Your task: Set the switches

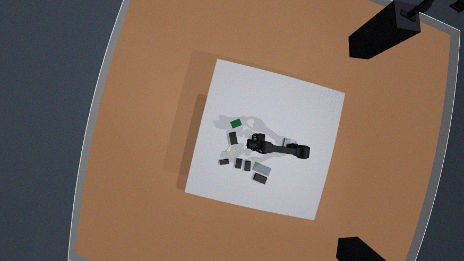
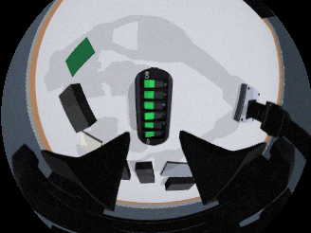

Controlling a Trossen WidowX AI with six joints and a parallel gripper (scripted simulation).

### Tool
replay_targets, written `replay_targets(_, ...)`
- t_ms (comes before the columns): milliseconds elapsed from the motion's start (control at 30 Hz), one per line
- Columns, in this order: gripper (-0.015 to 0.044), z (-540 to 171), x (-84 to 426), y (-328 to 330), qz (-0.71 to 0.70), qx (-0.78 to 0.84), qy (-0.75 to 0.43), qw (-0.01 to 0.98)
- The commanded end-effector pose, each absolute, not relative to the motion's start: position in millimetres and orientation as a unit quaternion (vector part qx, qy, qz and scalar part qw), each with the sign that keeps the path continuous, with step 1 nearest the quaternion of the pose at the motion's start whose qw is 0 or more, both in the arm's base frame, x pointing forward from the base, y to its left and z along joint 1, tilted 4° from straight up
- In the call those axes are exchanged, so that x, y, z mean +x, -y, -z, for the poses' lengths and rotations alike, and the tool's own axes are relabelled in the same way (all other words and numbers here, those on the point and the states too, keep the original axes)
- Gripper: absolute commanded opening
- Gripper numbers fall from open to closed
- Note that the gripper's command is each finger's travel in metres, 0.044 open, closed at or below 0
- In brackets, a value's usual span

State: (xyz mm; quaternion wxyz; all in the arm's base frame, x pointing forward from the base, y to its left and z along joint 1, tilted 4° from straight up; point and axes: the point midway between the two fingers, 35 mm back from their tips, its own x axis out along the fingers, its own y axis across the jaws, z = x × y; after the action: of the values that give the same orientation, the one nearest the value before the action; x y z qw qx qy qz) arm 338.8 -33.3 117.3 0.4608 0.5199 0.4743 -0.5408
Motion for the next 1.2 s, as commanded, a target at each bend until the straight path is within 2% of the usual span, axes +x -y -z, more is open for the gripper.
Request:
replay_targets(0,0.0177,-117.6,338.7,33.2,0.542,0.520,-0.474,0.460)
replay_targets(233,0.0000,-117.6,338.7,33.2,0.542,0.520,-0.474,0.460)
replay_targets(567,0.0000,-117.6,338.7,33.2,0.542,0.520,-0.474,0.460)
replay_targets(1100,0.0420,-117.4,338.9,33.3,0.541,0.520,-0.474,0.461)
replay_targets(1167,0.0440,-117.4,338.9,33.3,0.541,0.520,-0.474,0.461)
